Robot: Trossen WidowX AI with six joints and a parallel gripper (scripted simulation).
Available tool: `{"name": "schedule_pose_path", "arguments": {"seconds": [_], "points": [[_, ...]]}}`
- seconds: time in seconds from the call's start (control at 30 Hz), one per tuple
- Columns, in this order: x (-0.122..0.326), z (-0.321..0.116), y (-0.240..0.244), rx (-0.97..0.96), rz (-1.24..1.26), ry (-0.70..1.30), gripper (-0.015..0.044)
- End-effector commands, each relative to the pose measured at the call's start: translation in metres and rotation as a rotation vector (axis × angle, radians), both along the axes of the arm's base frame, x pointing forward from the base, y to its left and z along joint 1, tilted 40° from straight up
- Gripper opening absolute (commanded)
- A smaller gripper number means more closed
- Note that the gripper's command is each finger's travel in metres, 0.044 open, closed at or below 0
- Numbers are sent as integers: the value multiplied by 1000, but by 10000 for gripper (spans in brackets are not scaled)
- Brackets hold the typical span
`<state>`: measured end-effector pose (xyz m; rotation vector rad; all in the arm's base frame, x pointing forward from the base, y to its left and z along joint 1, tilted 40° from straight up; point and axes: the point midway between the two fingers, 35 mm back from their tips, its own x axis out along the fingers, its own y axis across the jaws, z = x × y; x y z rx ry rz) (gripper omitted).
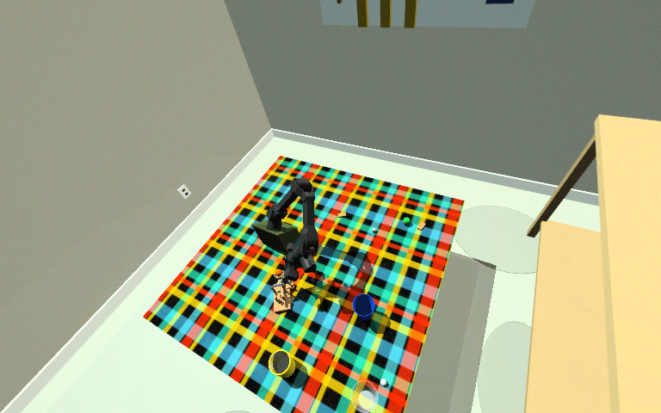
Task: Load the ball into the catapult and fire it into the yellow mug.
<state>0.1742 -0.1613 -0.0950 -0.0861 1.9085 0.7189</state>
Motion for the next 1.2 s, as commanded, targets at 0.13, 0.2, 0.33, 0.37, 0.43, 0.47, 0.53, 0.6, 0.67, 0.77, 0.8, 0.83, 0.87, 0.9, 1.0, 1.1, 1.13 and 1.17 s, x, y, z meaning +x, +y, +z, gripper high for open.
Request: {"name": "schedule_pose_path", "arguments": {"seconds": [0.13,0.2,0.33,0.37,0.43,0.47,0.53,0.6,0.67,0.77,0.8,0.83,0.87,0.9,1.0,1.1,1.13,1.17], "points": [[-16,9,19,67,143,42,0],[-16,9,19,67,143,42,0],[-15,6,21,67,143,41,0],[-15,4,22,67,143,41,0],[-14,2,24,67,143,41,0],[-13,0,25,67,143,40,0],[-12,-2,27,67,143,40,0],[-11,-5,28,67,143,40,0],[-10,-7,30,67,143,40,0],[-9,-11,33,67,143,39,0],[-9,-12,34,67,143,39,0],[-8,-14,35,67,143,39,0],[-8,-15,36,67,143,39,0],[-8,-16,37,67,143,39,0],[-7,-20,40,67,143,39,0],[-6,-24,44,67,143,38,0],[-5,-25,45,68,143,38,0],[-5,-27,46,68,143,38,0]]}}
